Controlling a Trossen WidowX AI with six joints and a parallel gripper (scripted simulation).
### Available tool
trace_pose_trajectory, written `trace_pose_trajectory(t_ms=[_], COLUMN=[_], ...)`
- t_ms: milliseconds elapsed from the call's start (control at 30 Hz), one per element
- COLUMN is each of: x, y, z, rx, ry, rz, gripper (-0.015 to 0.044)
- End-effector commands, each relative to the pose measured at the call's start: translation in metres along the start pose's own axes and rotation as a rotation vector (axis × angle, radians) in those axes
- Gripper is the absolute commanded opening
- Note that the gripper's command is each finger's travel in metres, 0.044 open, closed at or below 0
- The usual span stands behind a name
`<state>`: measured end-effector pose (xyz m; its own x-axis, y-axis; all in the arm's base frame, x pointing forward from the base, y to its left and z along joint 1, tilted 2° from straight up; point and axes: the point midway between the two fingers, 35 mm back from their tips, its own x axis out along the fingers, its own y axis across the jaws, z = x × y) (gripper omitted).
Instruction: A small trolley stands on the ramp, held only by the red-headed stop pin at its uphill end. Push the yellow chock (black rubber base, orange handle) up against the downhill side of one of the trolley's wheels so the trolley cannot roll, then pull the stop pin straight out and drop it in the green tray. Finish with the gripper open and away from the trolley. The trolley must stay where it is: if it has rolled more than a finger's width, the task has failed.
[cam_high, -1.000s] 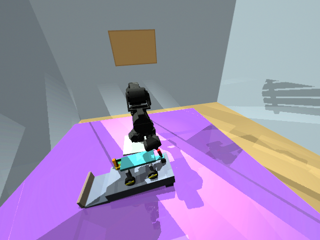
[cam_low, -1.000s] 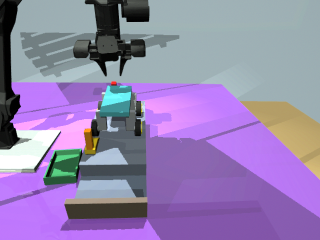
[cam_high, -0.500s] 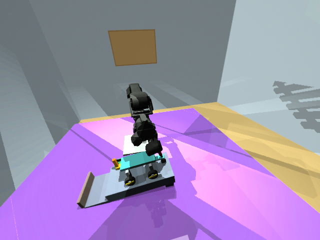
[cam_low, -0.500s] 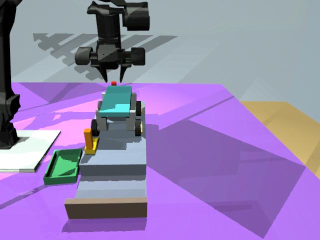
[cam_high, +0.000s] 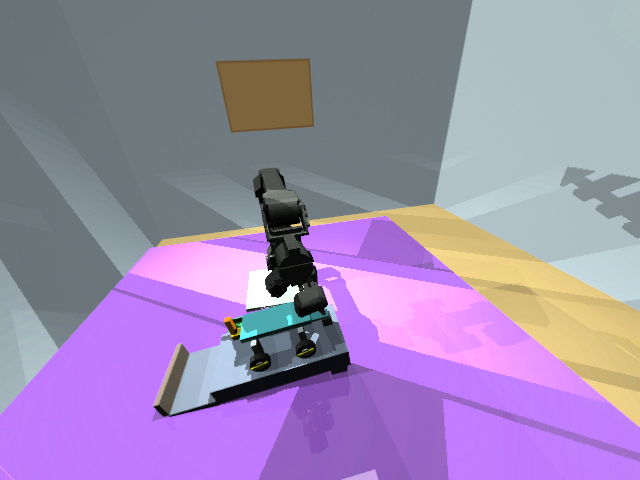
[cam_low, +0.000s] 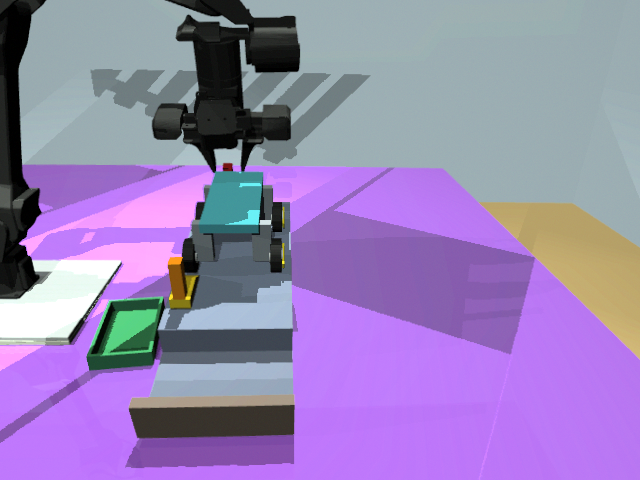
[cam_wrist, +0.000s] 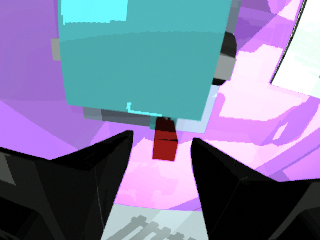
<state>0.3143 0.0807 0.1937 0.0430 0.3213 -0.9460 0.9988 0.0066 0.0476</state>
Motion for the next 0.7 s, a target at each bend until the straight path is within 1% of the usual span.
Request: trace_pose_trajectory(t_ms=[0,633,667], x=[0.007,0.030,0.026], y=[0.000,-0.001,-0.001], z=[0.000,-0.001,-0.001], rx=[0.005,0.005,0.000], ry=[0.005,0.005,0.002], rz=[-0.002,-0.002,-0.001], gripper=[0.0190,0.0190,0.0164])
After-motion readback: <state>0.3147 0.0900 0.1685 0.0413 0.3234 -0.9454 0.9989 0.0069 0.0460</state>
